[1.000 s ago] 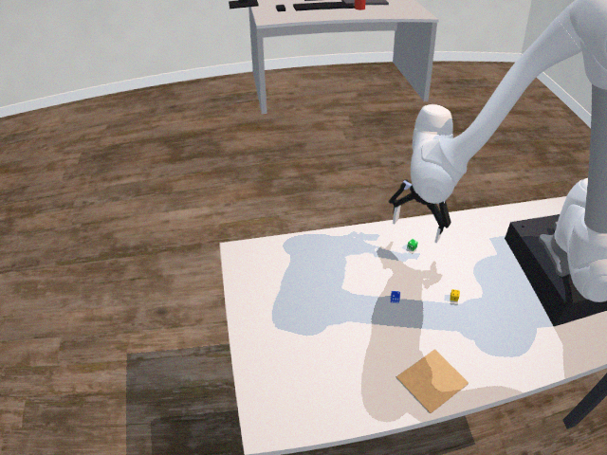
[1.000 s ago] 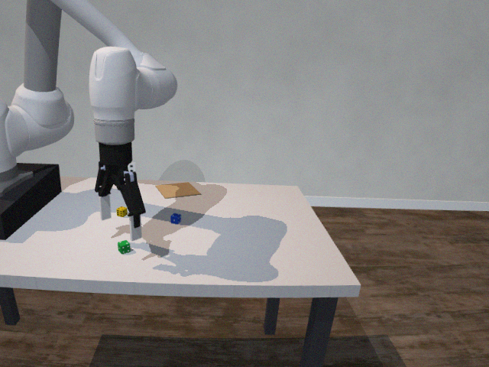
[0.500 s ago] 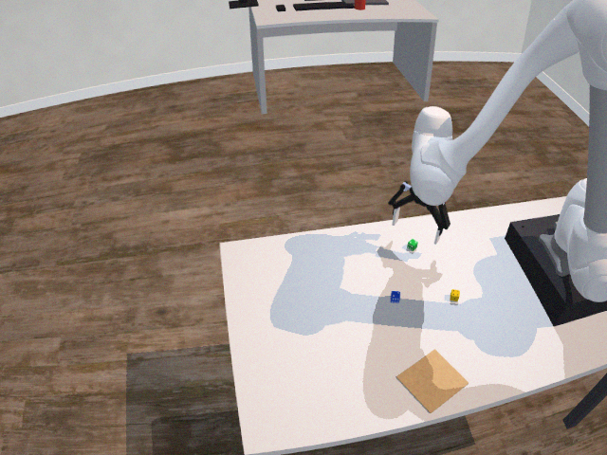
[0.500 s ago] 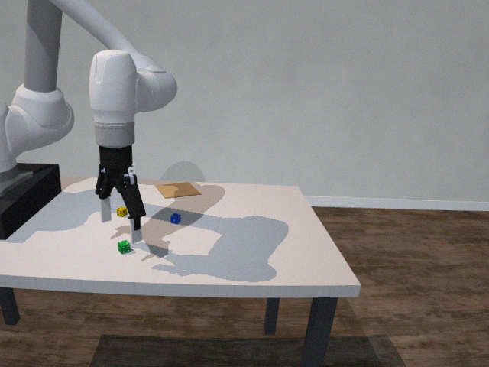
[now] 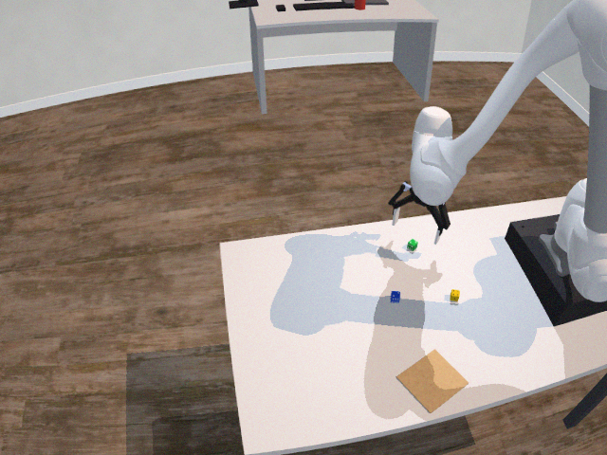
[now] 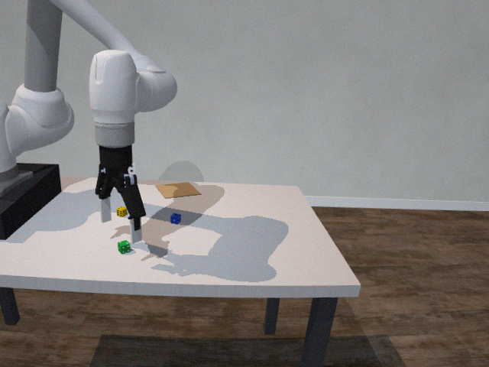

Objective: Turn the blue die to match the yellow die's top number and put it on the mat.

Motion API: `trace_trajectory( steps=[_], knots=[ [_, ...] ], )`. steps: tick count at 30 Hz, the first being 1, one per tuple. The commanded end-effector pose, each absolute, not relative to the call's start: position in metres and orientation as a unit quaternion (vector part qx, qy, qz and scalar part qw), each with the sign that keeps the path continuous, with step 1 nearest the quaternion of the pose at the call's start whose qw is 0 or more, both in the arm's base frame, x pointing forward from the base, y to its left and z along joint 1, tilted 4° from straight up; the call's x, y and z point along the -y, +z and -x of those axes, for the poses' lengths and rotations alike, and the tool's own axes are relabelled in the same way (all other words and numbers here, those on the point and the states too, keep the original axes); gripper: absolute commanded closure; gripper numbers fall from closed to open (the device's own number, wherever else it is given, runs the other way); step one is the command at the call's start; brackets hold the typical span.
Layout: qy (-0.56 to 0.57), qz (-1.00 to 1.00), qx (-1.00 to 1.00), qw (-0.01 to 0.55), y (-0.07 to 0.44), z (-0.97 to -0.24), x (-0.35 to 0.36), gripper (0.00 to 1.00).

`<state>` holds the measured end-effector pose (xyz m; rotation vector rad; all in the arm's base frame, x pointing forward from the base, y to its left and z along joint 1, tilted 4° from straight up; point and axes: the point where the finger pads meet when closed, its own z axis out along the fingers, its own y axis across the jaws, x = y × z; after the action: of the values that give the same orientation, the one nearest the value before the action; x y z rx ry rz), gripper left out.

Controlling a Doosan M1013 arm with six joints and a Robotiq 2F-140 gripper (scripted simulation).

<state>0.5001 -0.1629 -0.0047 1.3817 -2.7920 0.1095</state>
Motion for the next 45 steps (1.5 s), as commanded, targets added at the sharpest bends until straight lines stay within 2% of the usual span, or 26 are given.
trace_trajectory(
  steps=[1, 24, 45],
  knots=[
    [0.036, -0.443, 0.896, 0.014, -0.006, -0.499, 0.165, 0.0],
    [0.036, -0.443, 0.896, 0.014, -0.007, -0.503, 0.154, 0.0],
    [0.036, -0.443, 0.896, 0.014, -0.016, -0.561, 0.026, 0.0]
  ],
)
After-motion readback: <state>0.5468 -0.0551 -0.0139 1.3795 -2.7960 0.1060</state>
